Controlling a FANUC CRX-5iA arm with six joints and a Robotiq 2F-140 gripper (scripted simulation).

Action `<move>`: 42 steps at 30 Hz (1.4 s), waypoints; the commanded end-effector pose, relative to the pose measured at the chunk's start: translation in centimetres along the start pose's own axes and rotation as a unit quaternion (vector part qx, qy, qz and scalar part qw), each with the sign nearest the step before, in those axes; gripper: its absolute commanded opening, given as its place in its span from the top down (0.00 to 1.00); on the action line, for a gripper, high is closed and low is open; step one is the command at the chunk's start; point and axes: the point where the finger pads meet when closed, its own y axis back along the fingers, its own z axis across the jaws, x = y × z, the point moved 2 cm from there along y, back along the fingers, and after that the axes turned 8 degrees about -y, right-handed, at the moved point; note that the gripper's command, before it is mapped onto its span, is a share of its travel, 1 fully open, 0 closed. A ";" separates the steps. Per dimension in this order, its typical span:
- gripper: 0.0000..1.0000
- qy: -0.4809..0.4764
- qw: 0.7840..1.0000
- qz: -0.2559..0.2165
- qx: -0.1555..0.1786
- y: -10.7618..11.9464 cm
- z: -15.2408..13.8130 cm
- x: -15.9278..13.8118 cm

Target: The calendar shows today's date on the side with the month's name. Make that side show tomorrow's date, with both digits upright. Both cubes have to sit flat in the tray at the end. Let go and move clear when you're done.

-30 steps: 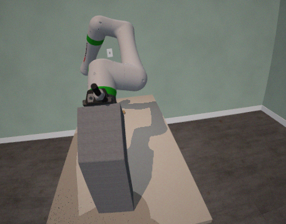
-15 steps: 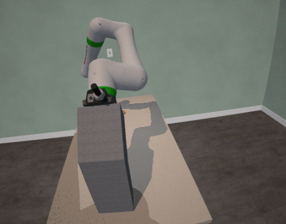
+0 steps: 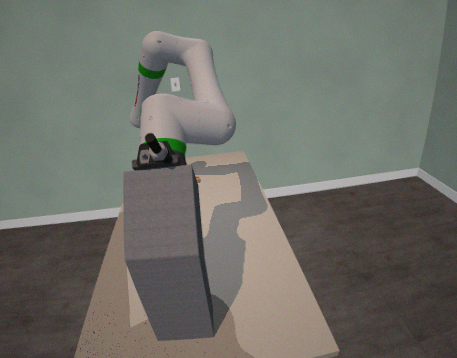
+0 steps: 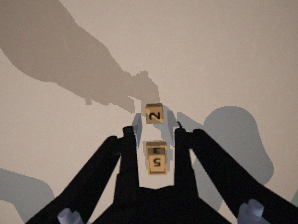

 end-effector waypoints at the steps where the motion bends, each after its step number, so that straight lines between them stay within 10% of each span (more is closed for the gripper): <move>1: 0.64 0.000 1.000 0.000 0.000 -0.2 0.0 0.0; 42: 0.64 0.000 1.000 0.000 0.000 -0.8 0.0 0.0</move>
